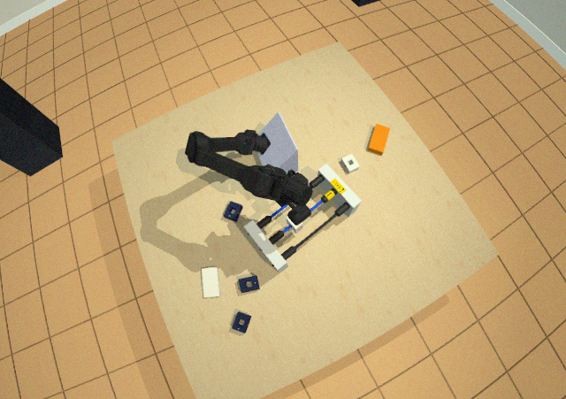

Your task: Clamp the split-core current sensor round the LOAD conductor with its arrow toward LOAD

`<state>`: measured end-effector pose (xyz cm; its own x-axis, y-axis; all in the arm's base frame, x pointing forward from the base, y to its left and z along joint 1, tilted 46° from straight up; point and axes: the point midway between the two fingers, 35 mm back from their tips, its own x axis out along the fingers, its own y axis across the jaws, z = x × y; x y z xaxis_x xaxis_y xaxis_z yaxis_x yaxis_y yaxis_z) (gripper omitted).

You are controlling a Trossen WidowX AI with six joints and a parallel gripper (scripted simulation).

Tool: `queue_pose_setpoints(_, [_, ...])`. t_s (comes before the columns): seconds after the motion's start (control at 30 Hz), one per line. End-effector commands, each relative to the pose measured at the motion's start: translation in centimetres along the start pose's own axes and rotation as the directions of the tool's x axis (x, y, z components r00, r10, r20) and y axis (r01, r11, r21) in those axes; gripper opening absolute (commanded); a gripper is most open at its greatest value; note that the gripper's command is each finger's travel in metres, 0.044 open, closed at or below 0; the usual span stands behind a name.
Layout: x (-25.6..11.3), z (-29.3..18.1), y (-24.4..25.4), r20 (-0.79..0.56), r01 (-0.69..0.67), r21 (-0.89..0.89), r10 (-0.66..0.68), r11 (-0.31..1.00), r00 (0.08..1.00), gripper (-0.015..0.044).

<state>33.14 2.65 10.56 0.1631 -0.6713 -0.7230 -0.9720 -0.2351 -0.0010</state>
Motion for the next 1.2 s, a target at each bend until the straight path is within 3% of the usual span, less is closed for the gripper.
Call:
queue_pose_setpoints(0.0, [0.0,0.1,0.1,0.005,-0.001,0.006,0.001,1.0,1.0,0.044])
queue_pose_setpoints(0.4, [0.0,0.1,0.0,-0.002,-0.001,0.012,0.001,1.0,1.0,0.044])
queue_pose_setpoints(0.6, [0.0,2.7,0.9,-0.096,0.025,0.37,0.011,0.929,0.995,0.044])
queue_pose_setpoints(0.9, [-0.2,6.3,2.6,-0.263,0.24,0.81,-0.034,0.534,0.964,0.044])
queue_pose_setpoints(1.03, [-0.4,7.7,3.3,-0.334,0.342,0.895,-0.078,0.285,0.939,0.044])
queue_pose_setpoints(1.17, [-0.5,8.7,3.8,-0.38,0.393,0.91,-0.117,0.128,0.918,0.044])
